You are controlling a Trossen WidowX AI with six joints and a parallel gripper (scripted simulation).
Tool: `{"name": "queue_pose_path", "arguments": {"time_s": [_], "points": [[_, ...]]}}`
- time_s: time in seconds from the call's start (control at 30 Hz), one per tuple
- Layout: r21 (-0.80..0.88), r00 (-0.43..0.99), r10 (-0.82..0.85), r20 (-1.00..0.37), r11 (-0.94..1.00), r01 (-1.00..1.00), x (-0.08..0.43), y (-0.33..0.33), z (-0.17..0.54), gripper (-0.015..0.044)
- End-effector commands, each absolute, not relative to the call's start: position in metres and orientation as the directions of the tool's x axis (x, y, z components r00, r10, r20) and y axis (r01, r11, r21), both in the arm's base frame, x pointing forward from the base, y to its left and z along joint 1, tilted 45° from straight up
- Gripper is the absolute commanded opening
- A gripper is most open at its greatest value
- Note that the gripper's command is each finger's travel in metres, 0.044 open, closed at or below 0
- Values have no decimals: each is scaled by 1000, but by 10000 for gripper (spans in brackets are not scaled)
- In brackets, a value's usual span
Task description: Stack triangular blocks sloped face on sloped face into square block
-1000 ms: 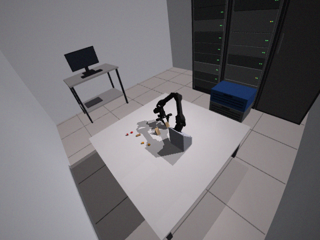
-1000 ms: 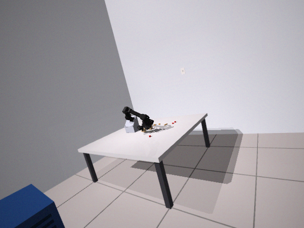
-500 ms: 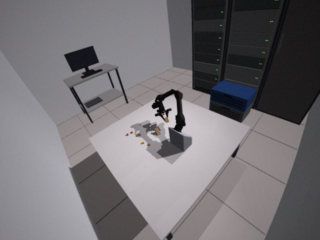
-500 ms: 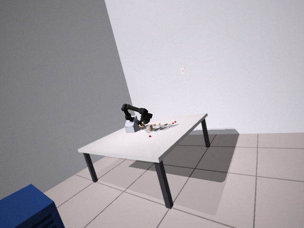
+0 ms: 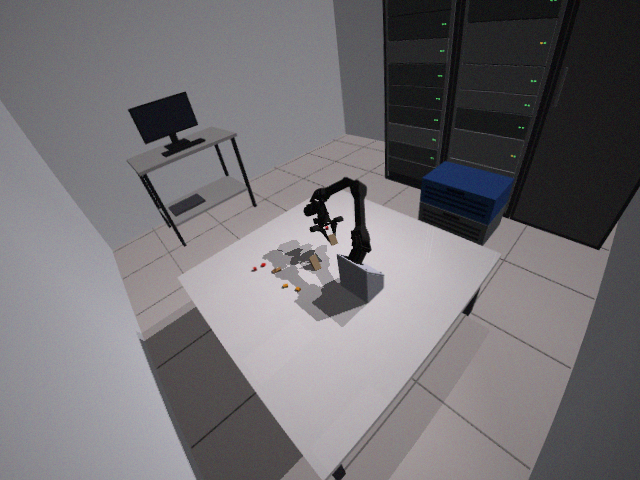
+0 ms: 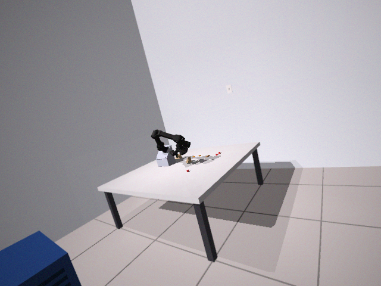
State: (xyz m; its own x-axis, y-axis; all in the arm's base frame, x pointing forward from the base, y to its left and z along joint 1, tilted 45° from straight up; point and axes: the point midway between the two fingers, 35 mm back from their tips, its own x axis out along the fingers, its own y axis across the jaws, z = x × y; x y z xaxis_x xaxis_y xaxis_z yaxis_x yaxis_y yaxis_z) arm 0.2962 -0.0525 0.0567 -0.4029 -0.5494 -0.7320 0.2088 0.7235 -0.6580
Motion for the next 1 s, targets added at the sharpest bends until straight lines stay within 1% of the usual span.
{"name": "queue_pose_path", "arguments": {"time_s": [0.0, 0.47, 0.97], "points": [[-652, -338, -574, -745, 733, 194, 295, -51, 58, 0], [-640, -108, -631, -768, 751, 161, 292, -49, 55, 0], [-653, 129, -667, -734, 745, 140, 283, -47, 55, 0]]}}
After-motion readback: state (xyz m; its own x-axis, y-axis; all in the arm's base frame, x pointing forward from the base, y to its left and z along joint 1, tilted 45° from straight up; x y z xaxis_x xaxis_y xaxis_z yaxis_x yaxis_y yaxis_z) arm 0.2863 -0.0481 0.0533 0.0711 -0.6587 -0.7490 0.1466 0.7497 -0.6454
